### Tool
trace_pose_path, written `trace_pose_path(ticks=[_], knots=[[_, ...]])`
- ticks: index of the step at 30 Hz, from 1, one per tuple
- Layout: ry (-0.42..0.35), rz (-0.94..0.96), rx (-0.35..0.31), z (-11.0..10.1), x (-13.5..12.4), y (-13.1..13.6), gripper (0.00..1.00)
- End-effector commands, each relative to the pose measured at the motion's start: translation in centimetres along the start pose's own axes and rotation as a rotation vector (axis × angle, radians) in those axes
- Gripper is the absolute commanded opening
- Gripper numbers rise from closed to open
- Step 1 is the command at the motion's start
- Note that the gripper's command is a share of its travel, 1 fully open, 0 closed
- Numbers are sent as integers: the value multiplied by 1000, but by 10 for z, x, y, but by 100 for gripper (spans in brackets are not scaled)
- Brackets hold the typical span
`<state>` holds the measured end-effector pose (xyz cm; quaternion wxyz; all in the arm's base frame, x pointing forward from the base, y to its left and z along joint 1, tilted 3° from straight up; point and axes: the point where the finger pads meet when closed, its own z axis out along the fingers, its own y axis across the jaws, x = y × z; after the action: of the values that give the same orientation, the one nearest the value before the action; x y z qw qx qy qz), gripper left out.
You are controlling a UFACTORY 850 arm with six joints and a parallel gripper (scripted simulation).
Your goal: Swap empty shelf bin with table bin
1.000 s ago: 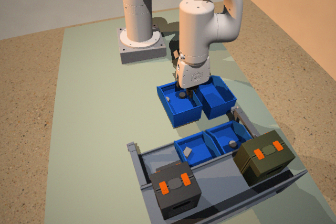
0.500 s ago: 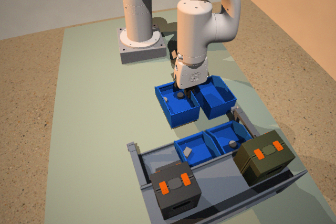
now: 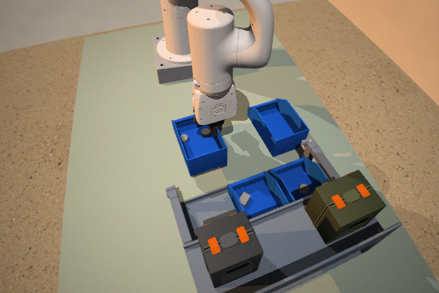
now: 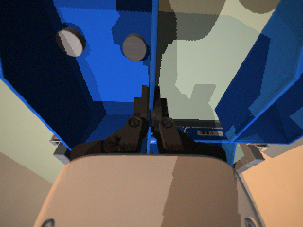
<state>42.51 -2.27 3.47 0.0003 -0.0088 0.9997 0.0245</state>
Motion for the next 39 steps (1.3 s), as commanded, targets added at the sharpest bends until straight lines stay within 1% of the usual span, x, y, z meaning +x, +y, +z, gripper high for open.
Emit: trace_pose_path(ticks=[1,4,18,22,24,29,31,39], knots=[[-7,-2,-11,1,0,-35,0],[-7,-2,-11,1,1,-39,0],[-7,-2,-11,1,0,-39,0],[-7,-2,-11,1,-10,-39,0],[-7,-2,-11,1,-10,-39,0],[-7,-2,-11,1,-33,-39,0],[-7,-2,-11,1,-38,-39,0],[-7,-2,-11,1,-39,-39,0]])
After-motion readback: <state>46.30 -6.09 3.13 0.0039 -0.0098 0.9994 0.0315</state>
